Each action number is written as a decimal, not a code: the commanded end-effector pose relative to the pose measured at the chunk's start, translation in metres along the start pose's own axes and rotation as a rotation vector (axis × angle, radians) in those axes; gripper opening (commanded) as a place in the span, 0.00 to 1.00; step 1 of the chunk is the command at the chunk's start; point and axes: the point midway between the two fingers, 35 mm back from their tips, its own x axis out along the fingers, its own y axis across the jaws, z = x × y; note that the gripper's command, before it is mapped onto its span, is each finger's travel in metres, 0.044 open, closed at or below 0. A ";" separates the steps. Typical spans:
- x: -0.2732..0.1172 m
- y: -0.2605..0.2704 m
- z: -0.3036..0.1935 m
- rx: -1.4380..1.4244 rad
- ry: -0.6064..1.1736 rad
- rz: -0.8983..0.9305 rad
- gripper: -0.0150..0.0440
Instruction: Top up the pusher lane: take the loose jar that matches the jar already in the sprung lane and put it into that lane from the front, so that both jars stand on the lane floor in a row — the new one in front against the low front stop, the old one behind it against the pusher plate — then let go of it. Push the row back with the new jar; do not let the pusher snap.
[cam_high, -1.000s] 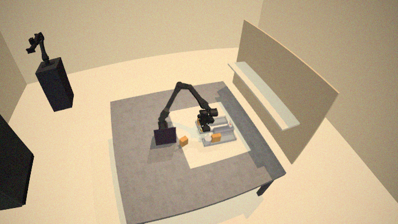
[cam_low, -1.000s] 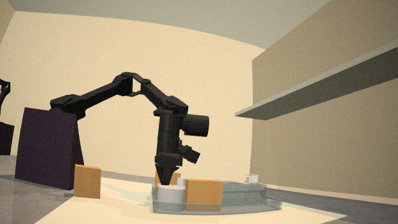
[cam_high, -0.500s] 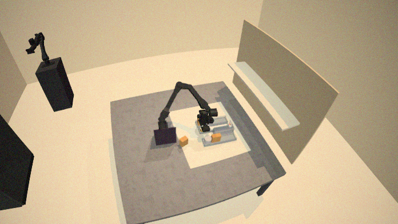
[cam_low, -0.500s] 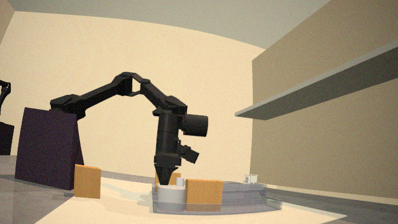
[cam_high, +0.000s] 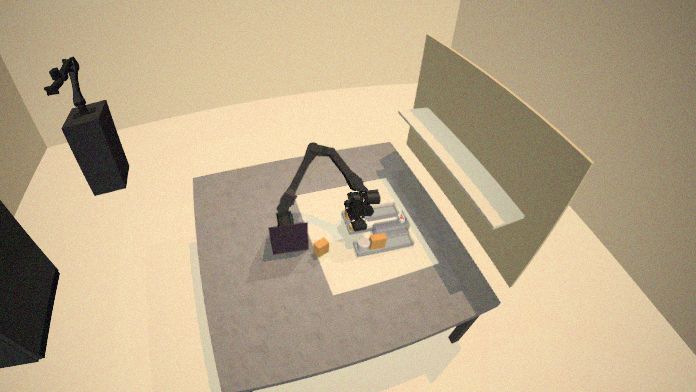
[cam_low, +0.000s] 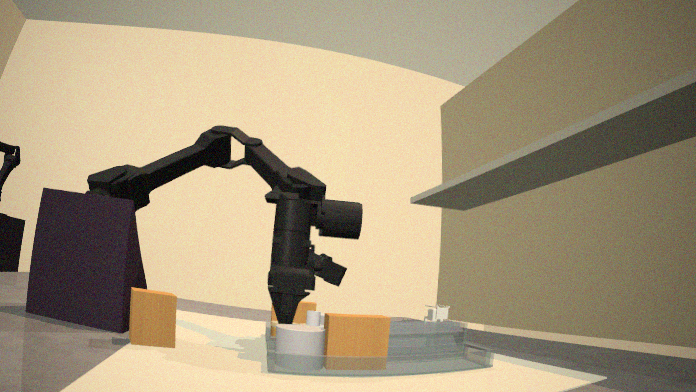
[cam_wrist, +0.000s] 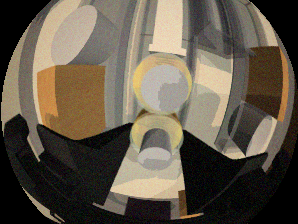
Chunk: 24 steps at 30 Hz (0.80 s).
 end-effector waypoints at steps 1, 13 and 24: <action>0.001 0.002 0.001 -0.008 -0.006 0.007 0.25; 0.001 0.002 -0.001 -0.008 -0.006 0.007 0.25; 0.001 0.001 -0.003 -0.008 -0.006 0.007 0.25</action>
